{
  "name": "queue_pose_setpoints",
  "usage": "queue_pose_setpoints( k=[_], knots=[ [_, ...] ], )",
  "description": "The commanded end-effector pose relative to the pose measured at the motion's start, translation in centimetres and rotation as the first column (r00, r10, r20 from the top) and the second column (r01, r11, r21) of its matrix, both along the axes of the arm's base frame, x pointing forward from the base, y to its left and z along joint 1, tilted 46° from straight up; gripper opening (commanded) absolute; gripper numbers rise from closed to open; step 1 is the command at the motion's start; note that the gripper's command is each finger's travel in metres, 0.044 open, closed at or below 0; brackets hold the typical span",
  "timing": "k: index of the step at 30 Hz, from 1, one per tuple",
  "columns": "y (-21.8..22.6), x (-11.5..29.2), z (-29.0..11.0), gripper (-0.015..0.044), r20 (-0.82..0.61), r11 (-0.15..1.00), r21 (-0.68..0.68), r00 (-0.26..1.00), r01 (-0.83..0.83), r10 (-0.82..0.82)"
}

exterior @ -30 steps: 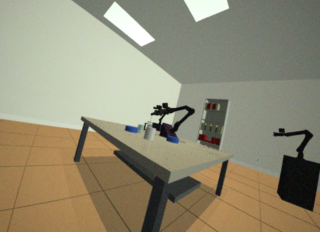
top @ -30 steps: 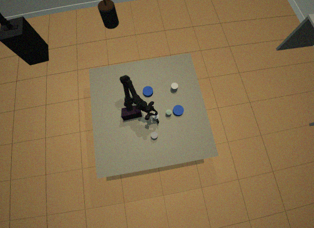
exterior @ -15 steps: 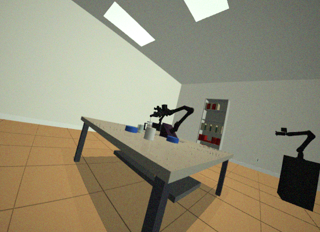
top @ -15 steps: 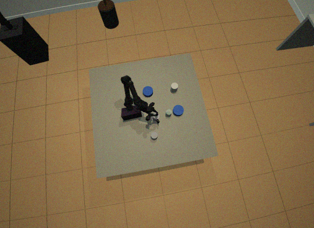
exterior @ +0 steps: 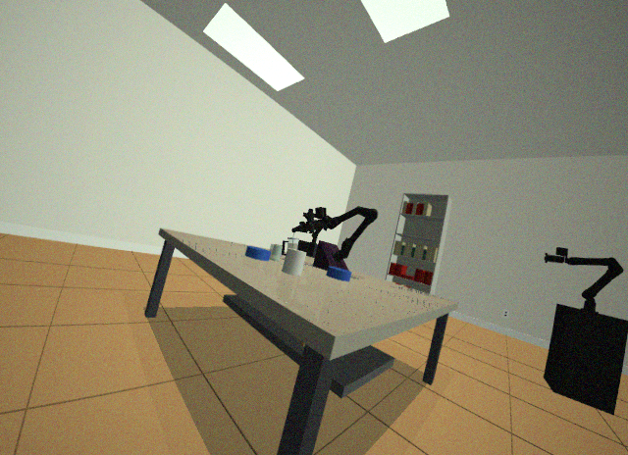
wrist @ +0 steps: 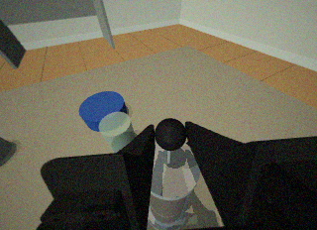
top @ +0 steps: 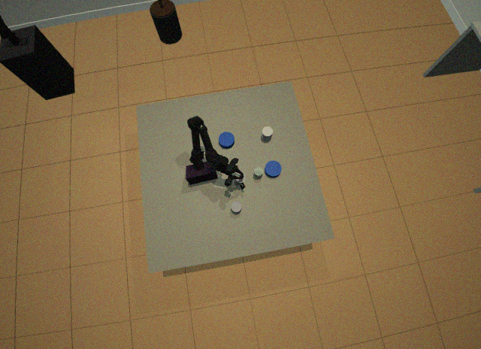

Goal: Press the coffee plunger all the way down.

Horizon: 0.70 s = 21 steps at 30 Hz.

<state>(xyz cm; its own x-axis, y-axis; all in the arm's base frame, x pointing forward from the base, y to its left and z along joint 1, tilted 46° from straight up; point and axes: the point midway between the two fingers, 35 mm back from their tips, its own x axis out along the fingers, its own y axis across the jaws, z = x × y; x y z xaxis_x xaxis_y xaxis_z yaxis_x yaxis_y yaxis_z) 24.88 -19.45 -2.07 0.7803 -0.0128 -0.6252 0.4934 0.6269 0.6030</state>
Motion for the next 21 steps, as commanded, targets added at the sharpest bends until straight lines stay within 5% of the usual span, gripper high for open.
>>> queue_pose_setpoints(
  k=[1,21],
  knots=[
    [1.53,-0.16,-1.3,0.0119,-0.032,0.998,0.057,0.999,-0.016,0.018],
    [1.15,0.04,-1.47,0.0119,-0.031,0.998,0.056,0.999,-0.017,0.019]
  ],
)
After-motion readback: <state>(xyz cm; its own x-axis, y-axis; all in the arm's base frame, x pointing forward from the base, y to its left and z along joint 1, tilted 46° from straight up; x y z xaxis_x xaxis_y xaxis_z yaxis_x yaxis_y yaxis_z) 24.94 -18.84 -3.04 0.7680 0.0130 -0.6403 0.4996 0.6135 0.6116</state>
